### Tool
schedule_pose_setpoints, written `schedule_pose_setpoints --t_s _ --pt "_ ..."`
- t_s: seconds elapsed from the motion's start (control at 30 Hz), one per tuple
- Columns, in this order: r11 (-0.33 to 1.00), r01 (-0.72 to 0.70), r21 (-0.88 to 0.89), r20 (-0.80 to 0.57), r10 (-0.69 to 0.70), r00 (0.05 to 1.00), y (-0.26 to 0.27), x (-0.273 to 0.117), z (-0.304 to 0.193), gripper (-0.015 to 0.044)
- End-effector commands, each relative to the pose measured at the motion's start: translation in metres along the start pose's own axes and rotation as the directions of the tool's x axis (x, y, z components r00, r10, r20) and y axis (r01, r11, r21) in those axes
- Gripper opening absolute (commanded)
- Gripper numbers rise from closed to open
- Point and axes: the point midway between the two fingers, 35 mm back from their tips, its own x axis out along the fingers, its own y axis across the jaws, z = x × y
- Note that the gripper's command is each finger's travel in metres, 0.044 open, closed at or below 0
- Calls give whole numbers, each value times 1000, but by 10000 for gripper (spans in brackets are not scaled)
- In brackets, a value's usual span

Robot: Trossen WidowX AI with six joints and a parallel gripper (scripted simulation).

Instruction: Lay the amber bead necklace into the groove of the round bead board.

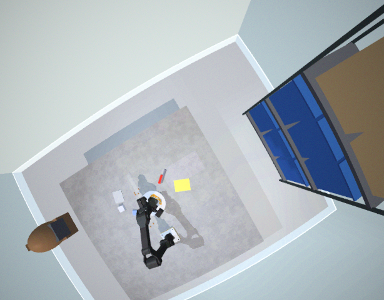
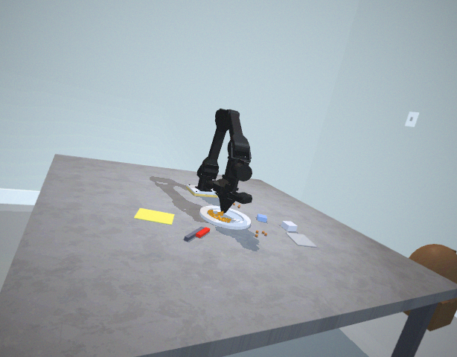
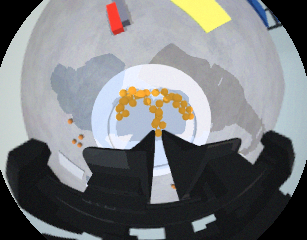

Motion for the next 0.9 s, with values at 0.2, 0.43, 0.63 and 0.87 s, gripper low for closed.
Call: schedule_pose_setpoints --t_s 0.2,0.43,0.63,0.87 --pt "1000 -7 3 10 7 1000 1 -6 1 0" --pt "1000 -7 3 9 7 1000 0 -6 -9 0" --pt "1000 -7 3 9 7 1000 0 1 -9 0" --pt "1000 -11 0 7 11 1000 0 2 -9 53"
